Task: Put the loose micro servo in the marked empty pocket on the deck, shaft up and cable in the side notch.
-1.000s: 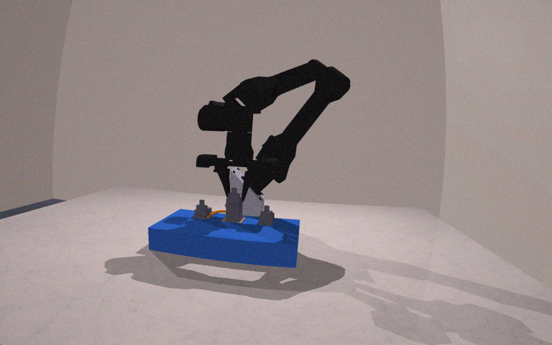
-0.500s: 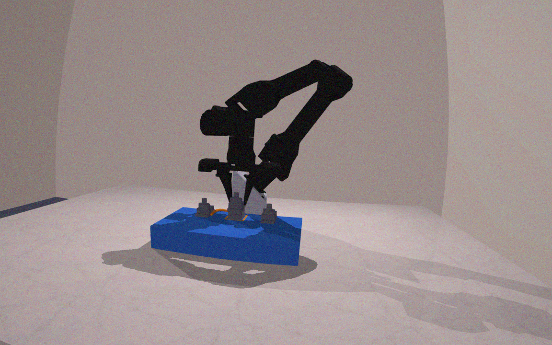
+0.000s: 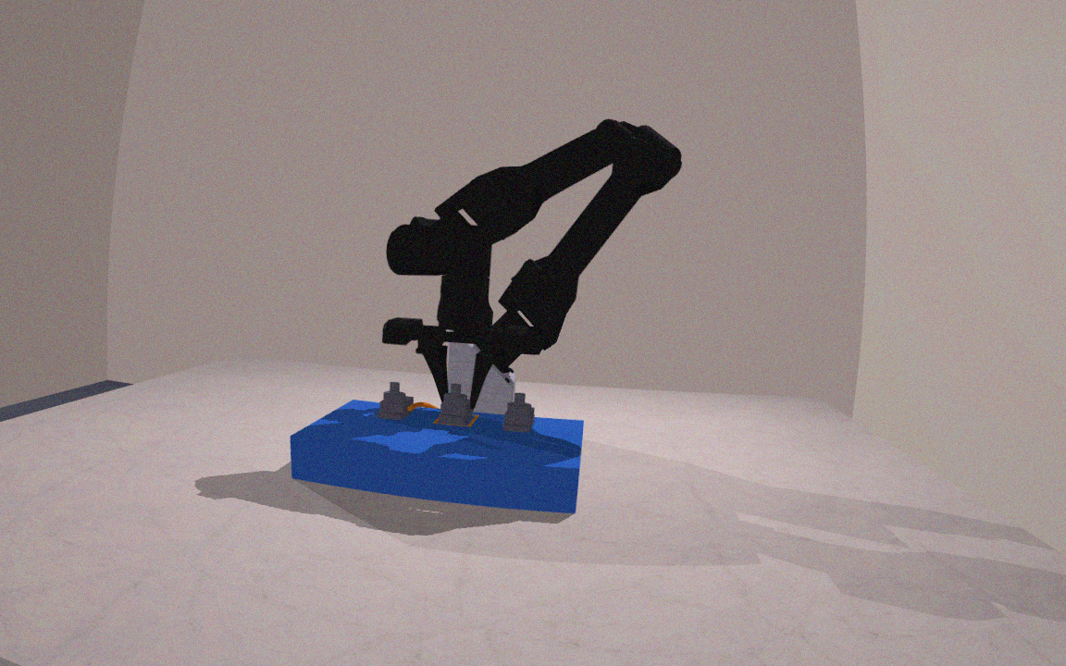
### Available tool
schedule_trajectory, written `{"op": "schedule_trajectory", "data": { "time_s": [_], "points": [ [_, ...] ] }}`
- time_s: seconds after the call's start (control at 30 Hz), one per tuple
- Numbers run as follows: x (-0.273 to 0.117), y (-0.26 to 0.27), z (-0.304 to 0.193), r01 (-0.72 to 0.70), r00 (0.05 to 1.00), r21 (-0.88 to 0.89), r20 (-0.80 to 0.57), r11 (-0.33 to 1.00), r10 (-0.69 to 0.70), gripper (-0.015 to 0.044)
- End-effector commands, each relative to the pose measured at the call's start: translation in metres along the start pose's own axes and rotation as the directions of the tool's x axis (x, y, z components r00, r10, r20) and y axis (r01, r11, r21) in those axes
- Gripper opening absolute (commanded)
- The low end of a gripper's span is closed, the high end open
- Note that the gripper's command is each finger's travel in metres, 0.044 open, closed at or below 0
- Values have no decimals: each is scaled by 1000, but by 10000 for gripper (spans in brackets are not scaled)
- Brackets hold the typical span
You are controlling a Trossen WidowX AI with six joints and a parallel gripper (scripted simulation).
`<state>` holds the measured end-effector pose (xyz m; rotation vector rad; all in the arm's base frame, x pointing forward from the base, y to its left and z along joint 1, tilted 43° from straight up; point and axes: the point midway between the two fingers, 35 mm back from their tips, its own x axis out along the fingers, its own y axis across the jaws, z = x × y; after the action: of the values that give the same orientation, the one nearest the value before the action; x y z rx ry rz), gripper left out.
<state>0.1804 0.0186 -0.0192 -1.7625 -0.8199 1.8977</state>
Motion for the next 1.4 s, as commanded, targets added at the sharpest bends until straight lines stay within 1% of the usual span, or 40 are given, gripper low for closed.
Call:
{"op": "schedule_trajectory", "data": {
  "time_s": [0.0, 0.13, 0.37, 0.47, 0.6, 0.73, 0.87, 1.03, 1.07, 1.23, 1.37],
  "points": [
    [4, 0, 0, 2, 1000, 5, -2, 1000, -2, 0],
    [7, 0, 0, 2, 1000, 5, -2, 1000, -2, 0],
    [5, 0, 0, 2, 1000, 5, -2, 1000, -2, 184],
    [-2, 0, 0, 1, 1000, 5, -2, 1000, -1, 187],
    [-29, -1, 4, 1, 1000, 5, -2, 1000, -1, 187],
    [-30, 0, 4, 1, 1000, 5, -2, 1000, -1, 187],
    [-36, 2, -11, 2, 1000, 10, -5, 1000, -2, 292],
    [-62, 4, -53, 1, 1000, 7, -5, 1000, -1, 424],
    [-68, 4, -62, 0, 1000, 5, -6, 1000, 0, 440],
    [-92, 1, -103, 0, 1000, 2, -5, 1000, 0, 440],
    [-98, 0, -108, -1, 1000, 1, -6, 1000, 1, 440]
  ]
}}
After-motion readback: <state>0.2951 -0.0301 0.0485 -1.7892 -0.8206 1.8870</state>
